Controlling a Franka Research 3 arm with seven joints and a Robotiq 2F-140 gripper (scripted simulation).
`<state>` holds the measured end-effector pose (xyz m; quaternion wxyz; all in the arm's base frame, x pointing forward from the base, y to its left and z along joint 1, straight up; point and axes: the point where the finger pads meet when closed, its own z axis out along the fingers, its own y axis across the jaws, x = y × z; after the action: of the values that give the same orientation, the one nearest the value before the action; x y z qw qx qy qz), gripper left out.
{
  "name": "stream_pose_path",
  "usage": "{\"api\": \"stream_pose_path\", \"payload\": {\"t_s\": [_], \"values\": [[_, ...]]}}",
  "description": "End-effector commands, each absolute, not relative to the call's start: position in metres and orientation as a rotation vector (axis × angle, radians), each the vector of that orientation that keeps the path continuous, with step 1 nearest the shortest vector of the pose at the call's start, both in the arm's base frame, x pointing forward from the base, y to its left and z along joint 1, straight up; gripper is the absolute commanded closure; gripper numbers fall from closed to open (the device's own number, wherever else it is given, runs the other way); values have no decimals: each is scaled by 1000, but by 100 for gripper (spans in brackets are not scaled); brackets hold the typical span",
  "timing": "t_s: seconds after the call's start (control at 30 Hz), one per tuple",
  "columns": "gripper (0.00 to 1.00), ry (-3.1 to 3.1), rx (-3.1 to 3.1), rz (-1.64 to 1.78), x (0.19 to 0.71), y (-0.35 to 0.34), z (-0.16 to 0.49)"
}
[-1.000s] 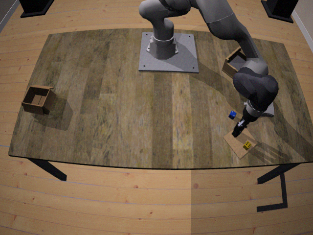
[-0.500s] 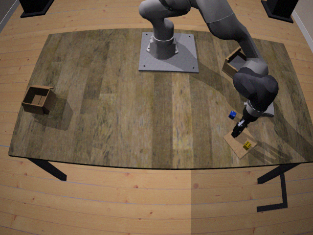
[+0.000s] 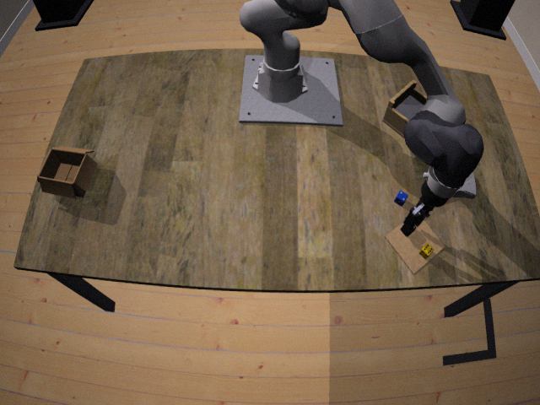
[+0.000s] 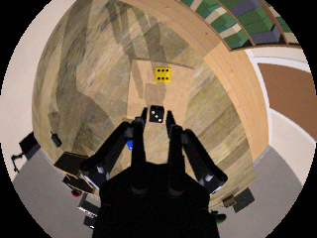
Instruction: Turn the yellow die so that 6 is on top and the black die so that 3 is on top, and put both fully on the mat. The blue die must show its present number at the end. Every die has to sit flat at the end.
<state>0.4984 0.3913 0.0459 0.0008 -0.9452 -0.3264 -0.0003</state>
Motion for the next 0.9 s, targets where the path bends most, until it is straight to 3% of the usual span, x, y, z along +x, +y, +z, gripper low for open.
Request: {"api": "stream_pose_path", "payload": {"t_s": [0.0,0.67,0.7,0.87], "values": [[65,-1028,-2967,9,497,390,63],[65,-1028,-2967,9,497,391,117],[0,-1028,-2967,9,497,391,117],[0,-1028,-2967,9,497,391,117]]}}
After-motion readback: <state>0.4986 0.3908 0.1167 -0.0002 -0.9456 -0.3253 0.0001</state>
